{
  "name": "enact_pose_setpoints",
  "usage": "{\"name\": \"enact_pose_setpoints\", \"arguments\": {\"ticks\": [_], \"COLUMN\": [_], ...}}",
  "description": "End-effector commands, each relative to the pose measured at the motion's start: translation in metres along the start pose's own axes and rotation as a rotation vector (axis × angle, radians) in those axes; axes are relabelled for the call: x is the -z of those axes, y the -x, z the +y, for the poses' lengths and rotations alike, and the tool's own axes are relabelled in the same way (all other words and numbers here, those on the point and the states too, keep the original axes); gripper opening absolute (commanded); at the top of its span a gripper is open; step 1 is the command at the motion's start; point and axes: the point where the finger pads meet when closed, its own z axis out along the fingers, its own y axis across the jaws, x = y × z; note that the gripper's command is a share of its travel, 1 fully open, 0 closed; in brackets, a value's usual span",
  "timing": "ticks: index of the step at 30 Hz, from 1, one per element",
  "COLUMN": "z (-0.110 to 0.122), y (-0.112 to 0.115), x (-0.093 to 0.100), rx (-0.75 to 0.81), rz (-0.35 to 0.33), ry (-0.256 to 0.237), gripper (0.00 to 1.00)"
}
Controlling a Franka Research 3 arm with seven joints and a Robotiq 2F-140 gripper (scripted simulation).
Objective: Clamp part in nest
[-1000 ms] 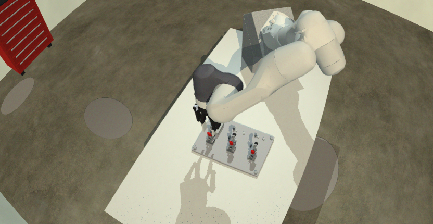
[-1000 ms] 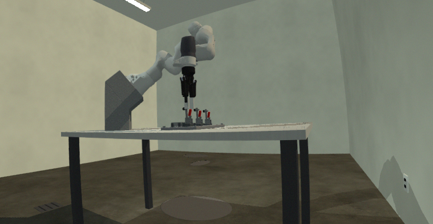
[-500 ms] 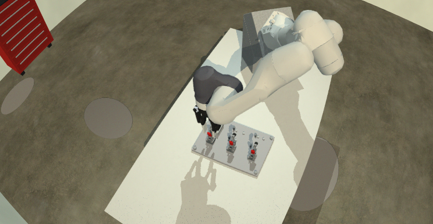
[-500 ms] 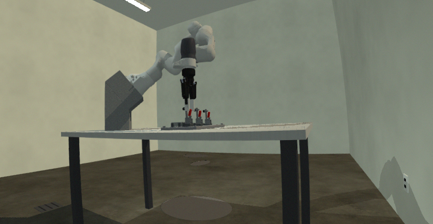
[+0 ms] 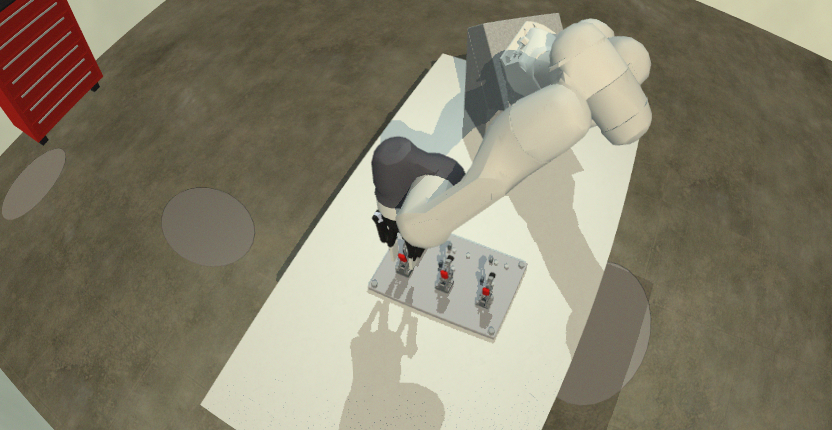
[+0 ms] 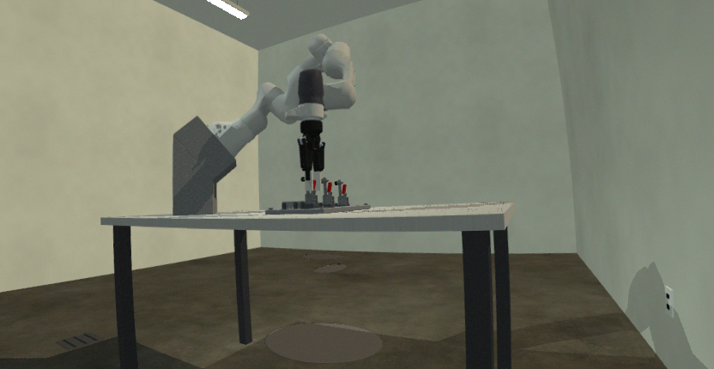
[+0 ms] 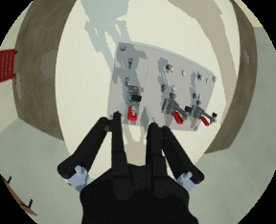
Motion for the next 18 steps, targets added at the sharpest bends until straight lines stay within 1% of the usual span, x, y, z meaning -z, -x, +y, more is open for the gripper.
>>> {"name": "enact_pose_setpoints", "arguments": {"ticks": [1,14,15,18], "z": [-0.0033,-0.0033,-0.0033,-0.0033], "y": [0.0024,0.0024,0.0024,0.0024], "x": [-0.0003,-0.0003,-0.0003,-0.0003], "rx": [0.008,0.008,0.008,0.008], "rz": [-0.005,-0.005,-0.005,-0.005], "ry": [-0.012,-0.012,-0.012,-0.012], "gripper": [0.28,0.28,0.0,0.0]}}
